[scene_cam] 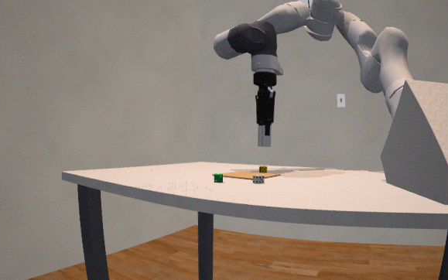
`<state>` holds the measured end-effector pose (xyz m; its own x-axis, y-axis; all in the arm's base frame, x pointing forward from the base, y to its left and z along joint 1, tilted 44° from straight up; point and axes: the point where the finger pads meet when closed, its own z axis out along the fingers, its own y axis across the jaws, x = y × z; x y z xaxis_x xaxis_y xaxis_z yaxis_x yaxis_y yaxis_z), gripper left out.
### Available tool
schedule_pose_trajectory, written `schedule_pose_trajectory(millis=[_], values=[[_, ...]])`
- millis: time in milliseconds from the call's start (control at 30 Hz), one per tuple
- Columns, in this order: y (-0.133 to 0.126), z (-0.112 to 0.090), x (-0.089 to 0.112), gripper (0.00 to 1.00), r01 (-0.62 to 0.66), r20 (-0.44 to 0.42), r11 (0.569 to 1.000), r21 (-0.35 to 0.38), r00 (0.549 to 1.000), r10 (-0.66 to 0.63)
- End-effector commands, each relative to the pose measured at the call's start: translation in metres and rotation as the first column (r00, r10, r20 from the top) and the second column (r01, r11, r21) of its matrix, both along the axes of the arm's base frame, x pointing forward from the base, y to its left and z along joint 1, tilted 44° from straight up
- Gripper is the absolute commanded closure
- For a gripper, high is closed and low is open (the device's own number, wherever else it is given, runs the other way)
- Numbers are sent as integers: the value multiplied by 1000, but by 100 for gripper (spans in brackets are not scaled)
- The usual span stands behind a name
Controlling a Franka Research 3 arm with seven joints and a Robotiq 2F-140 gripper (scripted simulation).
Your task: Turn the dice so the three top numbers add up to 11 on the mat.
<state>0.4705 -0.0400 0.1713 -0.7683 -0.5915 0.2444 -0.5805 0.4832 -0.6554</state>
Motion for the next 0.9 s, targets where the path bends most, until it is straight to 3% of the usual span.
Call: schedule_pose_trajectory(millis=[0,867], values=[[-1,-1,-1,79,-8,-13,1000,-4,1000,8],[-4,-5,1,79,-26,-30,1000,-11,999,26]])
